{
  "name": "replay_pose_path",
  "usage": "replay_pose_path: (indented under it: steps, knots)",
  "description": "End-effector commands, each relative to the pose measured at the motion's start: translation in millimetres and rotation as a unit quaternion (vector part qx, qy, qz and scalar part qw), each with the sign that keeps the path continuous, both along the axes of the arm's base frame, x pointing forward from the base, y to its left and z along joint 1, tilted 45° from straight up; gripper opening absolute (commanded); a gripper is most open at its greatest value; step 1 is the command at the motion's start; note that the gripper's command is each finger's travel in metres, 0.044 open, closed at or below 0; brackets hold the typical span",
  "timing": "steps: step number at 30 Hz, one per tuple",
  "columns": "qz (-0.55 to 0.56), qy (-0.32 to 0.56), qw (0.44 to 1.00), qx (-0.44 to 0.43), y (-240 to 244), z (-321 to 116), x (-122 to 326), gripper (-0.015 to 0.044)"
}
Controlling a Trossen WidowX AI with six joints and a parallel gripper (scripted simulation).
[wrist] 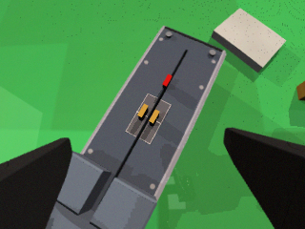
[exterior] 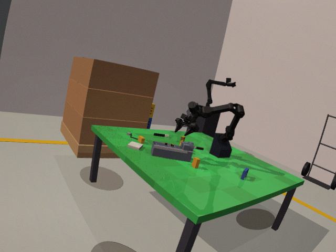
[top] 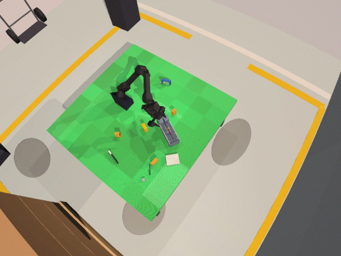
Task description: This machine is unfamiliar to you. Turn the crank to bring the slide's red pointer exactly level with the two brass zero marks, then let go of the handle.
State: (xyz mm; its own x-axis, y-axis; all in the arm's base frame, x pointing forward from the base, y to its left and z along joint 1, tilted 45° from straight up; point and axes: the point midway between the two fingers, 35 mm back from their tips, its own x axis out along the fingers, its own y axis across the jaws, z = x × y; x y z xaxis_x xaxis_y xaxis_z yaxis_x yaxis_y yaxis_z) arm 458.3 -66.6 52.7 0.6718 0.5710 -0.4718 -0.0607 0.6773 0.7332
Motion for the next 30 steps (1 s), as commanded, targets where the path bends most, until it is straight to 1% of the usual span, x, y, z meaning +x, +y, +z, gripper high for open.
replay_pose_path:
  steps: [1, 5, 14, 30]
  knots:
    - [-0.001, -0.010, 1.000, -0.003, -17.9, 22.7, -0.5, 0.0440]
    - [-0.005, -0.004, 1.000, -0.003, -18.5, 28.9, -2.1, 0.0440]
    - [-0.067, 0.069, 0.995, -0.010, 16.6, 56.6, -19.6, 0.0440]
    - [-0.204, 0.153, 0.967, -0.018, 62.8, 95.5, -76.1, 0.0440]
